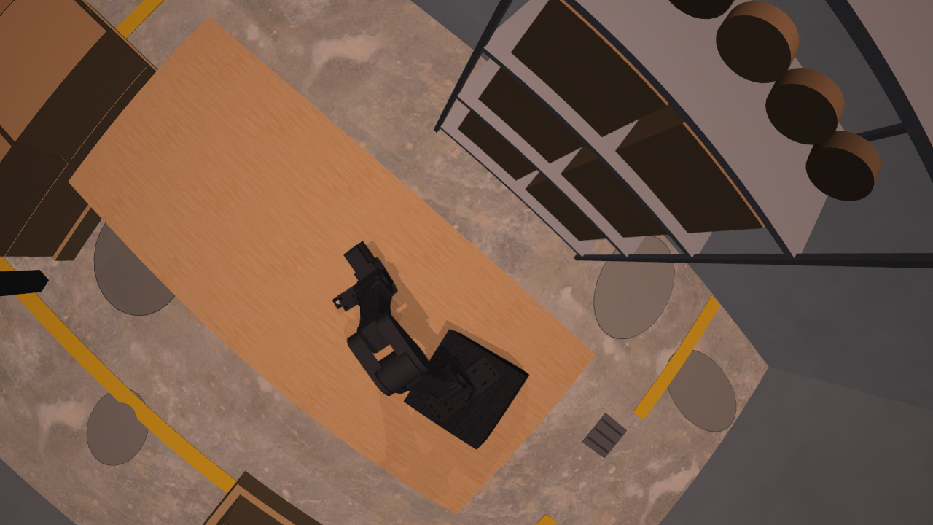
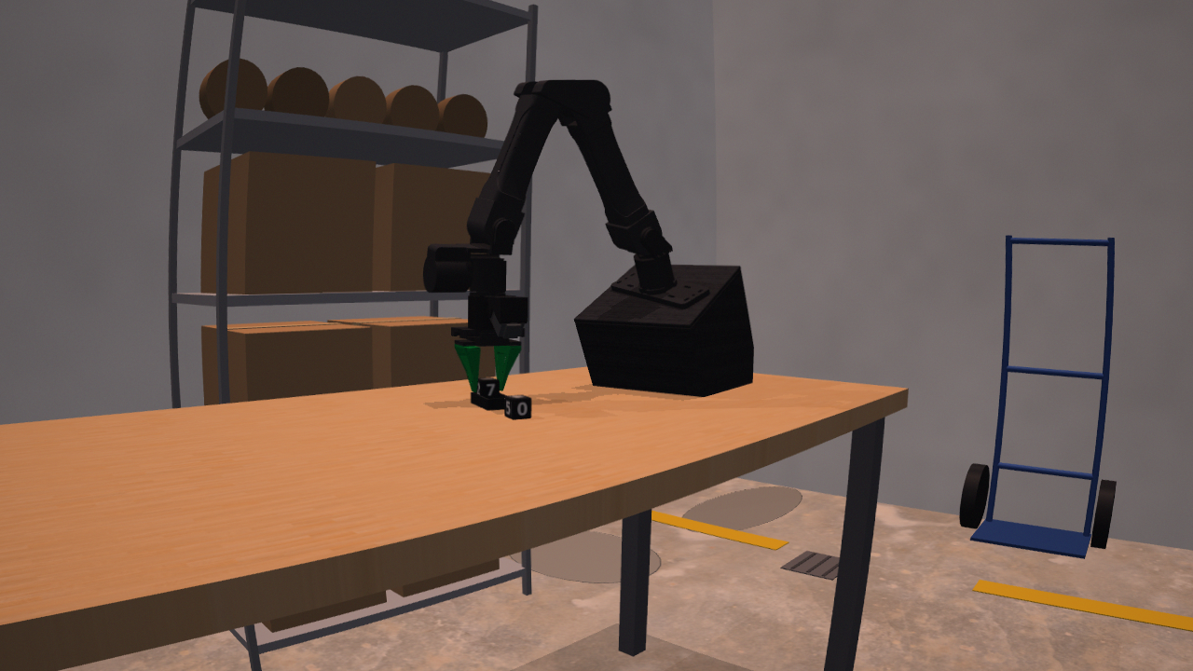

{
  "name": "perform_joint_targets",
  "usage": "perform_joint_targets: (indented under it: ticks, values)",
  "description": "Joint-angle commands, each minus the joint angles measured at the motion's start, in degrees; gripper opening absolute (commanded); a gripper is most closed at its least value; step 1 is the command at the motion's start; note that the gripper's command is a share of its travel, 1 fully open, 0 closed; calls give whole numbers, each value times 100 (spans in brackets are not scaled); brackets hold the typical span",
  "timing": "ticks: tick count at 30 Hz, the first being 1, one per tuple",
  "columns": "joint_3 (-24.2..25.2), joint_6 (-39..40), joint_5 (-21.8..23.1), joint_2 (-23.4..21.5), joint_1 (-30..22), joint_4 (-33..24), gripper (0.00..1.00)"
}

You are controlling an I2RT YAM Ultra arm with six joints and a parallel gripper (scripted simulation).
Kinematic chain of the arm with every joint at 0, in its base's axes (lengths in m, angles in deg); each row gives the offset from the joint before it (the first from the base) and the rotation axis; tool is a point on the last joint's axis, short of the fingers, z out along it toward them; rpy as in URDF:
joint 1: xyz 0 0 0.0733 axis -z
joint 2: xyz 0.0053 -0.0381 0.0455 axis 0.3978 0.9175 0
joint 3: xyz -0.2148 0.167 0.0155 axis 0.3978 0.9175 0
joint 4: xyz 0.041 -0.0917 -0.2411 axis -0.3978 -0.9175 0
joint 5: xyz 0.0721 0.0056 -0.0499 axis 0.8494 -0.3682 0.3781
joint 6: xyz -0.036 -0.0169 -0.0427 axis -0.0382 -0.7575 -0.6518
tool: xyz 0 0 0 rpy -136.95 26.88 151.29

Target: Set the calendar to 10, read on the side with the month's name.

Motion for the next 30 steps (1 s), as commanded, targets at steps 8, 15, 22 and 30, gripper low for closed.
perform_joint_targets:
  ticks: [8,15,22,30]
  values:
    - [-7,3,5,-30,3,11,45]
    - [-7,3,5,-30,3,11,26]
    - [-7,3,5,-30,3,11,26]
    - [-7,3,5,-30,3,11,26]
